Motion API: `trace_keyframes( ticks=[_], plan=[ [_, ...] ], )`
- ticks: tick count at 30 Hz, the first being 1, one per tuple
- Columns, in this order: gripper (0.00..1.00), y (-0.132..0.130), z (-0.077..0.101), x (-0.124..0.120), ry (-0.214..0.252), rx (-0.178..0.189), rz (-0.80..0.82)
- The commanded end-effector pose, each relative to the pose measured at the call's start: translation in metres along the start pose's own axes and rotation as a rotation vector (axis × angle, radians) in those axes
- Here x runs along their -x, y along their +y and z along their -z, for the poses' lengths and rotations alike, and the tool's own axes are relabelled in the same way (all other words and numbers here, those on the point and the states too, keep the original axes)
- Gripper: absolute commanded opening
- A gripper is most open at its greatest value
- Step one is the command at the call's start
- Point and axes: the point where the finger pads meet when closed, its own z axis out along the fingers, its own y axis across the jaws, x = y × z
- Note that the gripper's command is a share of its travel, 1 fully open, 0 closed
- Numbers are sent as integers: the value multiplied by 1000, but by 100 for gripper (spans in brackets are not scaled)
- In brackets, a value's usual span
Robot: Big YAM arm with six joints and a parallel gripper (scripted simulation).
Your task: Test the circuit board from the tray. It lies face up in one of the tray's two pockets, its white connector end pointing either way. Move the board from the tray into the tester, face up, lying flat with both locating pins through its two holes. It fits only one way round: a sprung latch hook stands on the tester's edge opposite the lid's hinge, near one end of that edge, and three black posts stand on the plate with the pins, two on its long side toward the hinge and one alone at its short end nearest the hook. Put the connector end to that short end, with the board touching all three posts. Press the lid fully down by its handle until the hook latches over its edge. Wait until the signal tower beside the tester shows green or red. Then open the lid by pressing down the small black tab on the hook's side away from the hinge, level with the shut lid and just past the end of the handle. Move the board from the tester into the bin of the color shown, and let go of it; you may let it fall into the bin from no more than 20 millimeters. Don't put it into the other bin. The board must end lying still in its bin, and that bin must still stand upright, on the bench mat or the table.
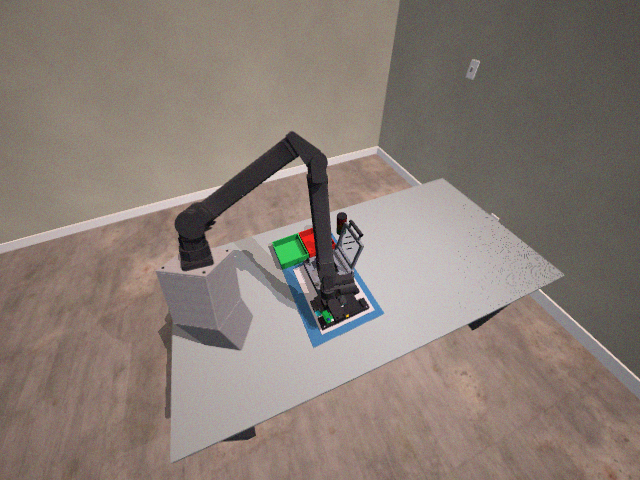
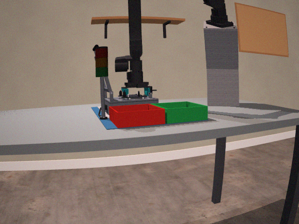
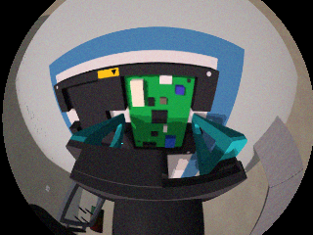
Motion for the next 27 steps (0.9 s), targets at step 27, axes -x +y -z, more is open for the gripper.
trace_keyframes(
  ticks=[27],
  plan=[
    [85, -4, -6, 2, -5, -1, -2]
  ],
)
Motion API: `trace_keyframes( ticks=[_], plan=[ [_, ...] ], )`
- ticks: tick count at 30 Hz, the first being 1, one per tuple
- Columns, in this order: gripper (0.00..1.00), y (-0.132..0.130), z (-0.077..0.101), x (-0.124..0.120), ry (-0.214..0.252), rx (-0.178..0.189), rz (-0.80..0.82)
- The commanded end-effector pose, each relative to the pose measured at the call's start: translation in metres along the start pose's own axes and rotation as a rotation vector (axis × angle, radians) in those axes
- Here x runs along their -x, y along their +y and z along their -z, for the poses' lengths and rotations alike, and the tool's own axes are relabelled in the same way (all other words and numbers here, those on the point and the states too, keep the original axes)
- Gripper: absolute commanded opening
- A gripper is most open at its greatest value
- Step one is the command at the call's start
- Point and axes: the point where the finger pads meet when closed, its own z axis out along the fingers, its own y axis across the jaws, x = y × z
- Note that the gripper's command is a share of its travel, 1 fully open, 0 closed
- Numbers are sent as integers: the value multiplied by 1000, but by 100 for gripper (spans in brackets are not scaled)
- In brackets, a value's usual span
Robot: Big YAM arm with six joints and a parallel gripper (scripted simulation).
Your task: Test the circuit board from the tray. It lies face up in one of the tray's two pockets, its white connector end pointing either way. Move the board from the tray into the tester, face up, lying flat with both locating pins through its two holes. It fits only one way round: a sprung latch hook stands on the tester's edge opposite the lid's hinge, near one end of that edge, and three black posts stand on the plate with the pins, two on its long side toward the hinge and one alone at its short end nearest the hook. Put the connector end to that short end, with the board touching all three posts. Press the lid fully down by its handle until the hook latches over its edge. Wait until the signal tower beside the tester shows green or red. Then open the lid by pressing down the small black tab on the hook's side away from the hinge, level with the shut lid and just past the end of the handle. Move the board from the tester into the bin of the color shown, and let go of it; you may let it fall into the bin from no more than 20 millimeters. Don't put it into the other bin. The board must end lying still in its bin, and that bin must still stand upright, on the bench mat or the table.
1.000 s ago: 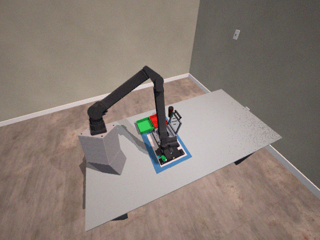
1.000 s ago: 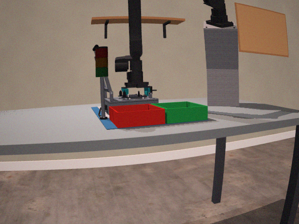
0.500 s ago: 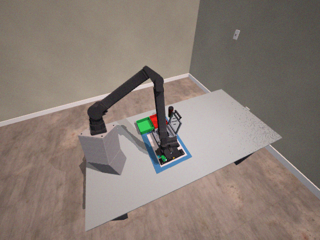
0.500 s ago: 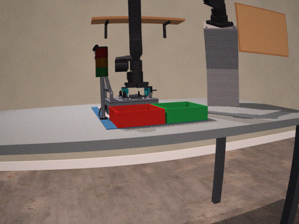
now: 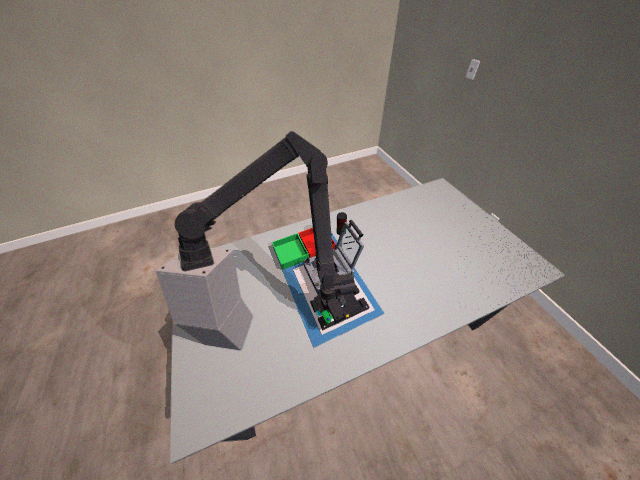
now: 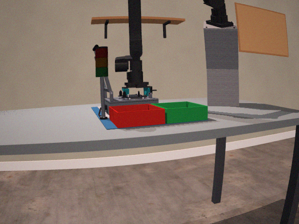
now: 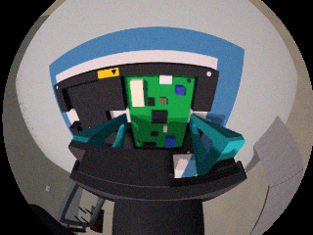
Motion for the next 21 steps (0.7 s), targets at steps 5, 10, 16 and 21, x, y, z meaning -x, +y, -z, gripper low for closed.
trace_keyframes(
  ticks=[5, 10, 16, 21],
  plan=[
    [85, -4, -6, 2, -5, -1, -2],
    [81, -4, -6, 2, -5, -1, -2],
    [81, -4, -6, 2, -5, -1, -2],
    [78, -4, -6, 2, -5, -1, -2]
  ],
)
